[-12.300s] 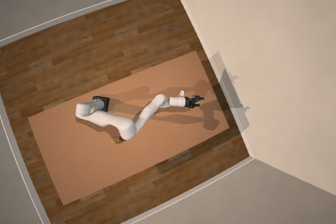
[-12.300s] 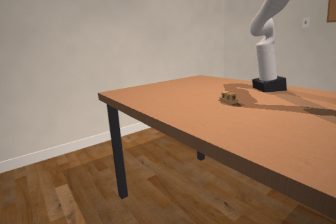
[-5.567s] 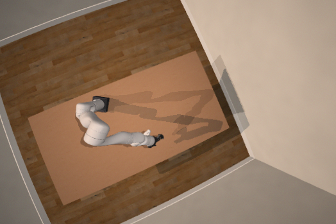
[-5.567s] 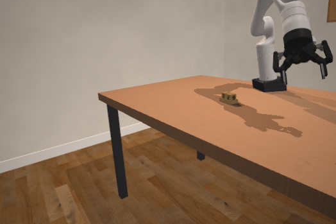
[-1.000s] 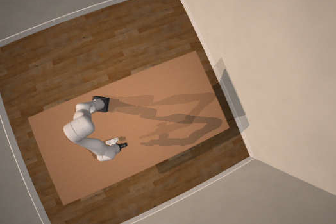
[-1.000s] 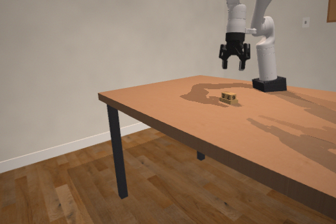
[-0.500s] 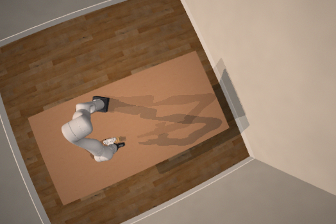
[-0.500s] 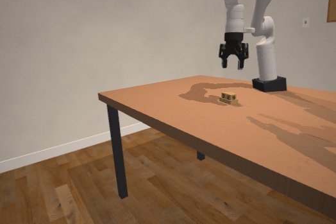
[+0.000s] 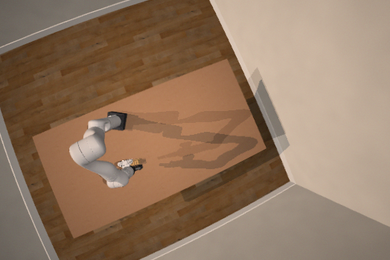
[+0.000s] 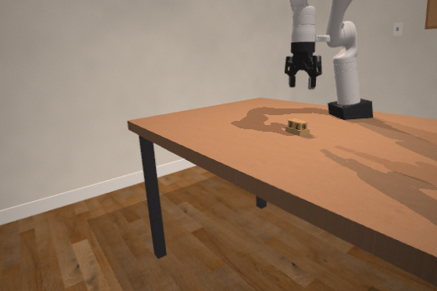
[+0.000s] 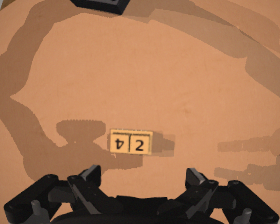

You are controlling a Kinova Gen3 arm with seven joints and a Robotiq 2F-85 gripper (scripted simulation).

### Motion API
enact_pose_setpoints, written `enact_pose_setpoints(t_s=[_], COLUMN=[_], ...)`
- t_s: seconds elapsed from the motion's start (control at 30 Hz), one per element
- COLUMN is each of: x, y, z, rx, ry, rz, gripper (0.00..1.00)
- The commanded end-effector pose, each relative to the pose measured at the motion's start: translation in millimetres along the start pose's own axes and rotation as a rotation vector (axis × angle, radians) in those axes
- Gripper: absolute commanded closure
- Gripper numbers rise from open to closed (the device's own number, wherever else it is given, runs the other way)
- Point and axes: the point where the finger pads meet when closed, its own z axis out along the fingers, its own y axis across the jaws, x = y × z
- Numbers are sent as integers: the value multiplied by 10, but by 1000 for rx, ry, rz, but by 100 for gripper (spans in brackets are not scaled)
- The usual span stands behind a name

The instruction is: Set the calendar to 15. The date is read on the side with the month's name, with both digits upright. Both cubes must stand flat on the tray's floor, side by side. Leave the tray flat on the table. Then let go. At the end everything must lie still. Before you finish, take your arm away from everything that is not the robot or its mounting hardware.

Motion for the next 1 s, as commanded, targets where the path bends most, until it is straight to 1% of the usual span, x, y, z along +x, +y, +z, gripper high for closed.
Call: enact_pose_setpoints(t_s=[0.0,0.57,0.97], x=[7,85,88], y=[-11,-96,-100], z=[-7,-18,-19], rx=[-2,1,1], ry=[2,23,24], rz=[4,24,25], gripper=[0,0,0])
